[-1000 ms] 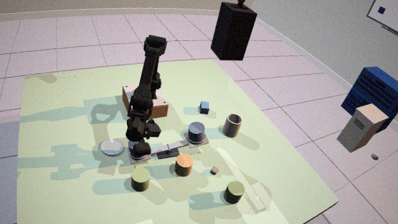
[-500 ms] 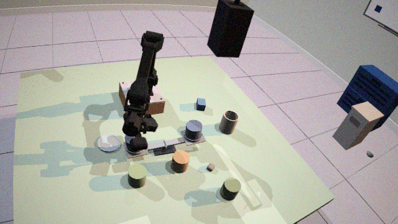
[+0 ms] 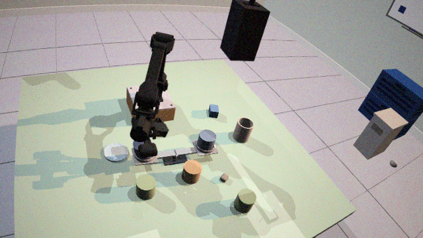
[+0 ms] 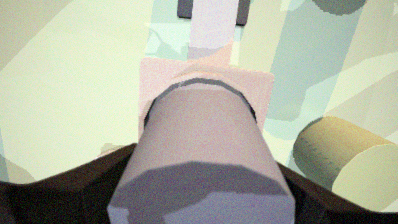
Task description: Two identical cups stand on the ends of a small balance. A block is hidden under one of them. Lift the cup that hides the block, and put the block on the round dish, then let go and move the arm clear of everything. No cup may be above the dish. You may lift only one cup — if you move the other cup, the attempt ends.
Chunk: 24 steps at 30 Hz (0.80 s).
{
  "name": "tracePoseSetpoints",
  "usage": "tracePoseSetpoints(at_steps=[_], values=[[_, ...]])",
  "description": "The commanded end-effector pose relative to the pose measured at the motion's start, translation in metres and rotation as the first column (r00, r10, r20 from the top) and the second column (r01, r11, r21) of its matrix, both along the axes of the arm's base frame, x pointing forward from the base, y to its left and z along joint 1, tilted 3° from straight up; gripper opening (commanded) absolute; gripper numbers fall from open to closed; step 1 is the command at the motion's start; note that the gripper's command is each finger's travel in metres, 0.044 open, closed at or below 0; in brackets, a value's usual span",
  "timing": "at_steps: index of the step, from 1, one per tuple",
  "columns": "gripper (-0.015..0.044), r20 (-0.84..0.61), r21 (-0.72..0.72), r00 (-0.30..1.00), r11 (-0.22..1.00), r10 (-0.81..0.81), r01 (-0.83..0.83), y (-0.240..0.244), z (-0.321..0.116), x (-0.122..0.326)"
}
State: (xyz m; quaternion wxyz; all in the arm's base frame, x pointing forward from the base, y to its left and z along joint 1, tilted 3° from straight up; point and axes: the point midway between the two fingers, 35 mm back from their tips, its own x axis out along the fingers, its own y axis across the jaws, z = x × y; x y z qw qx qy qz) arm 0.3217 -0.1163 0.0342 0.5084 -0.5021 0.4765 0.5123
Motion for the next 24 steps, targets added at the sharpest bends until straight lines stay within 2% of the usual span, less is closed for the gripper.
tracePoseSetpoints(at_steps=[1,24], values=[[0.0,0.02,-0.007,1.0,1.0,0.001,-0.001,-0.002,0.011,0.004],[0.0,0.02,-0.007,1.0,1.0,0.001,-0.001,-0.004,0.04,0.004]])
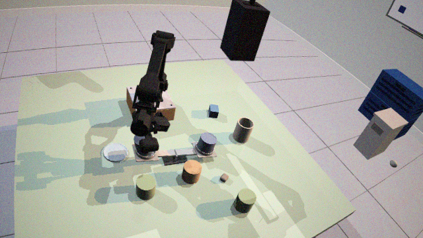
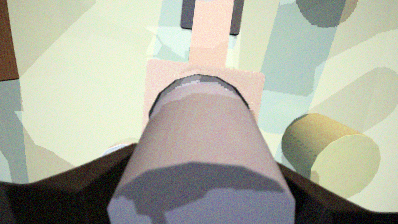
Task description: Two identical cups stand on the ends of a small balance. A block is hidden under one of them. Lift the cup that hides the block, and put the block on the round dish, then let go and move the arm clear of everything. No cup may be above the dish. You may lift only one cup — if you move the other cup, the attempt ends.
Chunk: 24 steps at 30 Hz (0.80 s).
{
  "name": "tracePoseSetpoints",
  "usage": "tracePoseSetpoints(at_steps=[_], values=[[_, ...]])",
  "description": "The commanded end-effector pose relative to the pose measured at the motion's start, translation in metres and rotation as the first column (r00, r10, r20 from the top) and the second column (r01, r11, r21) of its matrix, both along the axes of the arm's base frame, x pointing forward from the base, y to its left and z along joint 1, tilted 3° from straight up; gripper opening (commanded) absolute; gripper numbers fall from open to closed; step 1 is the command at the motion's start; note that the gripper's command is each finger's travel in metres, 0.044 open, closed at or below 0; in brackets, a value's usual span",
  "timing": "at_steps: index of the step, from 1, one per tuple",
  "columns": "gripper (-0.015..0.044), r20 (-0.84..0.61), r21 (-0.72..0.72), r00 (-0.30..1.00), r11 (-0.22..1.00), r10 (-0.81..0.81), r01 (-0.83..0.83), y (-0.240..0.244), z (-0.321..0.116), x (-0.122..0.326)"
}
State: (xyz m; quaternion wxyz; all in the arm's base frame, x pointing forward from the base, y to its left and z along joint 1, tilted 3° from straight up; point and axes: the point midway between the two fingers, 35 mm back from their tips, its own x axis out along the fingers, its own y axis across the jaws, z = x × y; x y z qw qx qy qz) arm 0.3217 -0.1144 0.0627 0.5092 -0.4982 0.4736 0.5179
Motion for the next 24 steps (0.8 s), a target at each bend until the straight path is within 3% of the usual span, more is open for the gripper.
tracePoseSetpoints(at_steps=[1,24], values=[[0.0,0.026,-0.02,1.0,1.0,-0.003,0.004,-0.006,0.013,0.004],[0.0,0.026,-0.02,1.0,1.0,-0.003,0.004,-0.006,0.043,0.001]])
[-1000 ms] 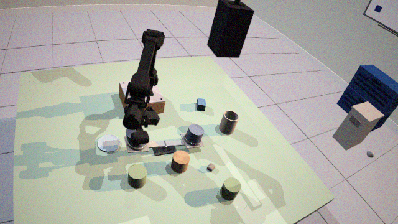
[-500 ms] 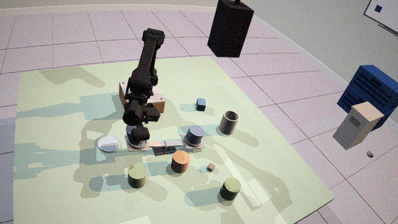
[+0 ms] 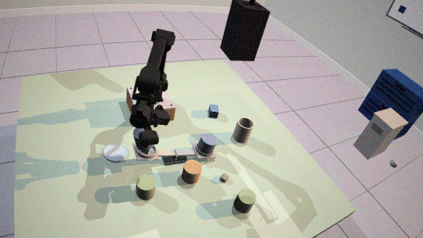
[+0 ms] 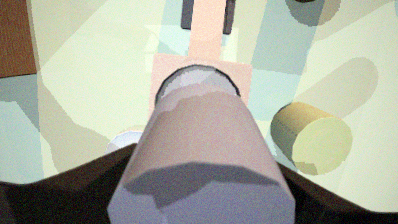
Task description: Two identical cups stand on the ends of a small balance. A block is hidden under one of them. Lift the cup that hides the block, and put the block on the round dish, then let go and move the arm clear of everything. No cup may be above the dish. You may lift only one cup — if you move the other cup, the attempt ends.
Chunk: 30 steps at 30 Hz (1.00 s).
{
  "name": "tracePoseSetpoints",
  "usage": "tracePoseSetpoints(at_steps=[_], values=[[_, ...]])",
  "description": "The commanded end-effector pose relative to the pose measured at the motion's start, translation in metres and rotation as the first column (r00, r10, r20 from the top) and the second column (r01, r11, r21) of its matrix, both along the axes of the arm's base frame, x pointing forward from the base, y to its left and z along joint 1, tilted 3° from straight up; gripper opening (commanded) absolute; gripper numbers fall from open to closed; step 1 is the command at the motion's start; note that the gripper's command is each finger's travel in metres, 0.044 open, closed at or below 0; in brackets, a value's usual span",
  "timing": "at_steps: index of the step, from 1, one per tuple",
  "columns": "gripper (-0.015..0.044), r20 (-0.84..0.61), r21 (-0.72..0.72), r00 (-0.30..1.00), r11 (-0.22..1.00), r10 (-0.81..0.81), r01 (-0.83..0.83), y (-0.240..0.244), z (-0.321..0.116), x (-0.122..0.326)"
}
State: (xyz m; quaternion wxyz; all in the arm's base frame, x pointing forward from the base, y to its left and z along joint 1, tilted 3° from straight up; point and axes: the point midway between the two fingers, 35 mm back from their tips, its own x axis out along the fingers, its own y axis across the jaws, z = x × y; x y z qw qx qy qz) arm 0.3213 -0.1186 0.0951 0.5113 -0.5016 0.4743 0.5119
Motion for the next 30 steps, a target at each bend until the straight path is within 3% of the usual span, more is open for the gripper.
tracePoseSetpoints(at_steps=[1,30], values=[[0.0,0.015,-0.012,1.0,1.0,0.003,-0.003,-0.002,0.012,0.001],[0.0,0.001,0.0,1.0,1.0,0.0,0.0,0.001,0.033,-0.006]])
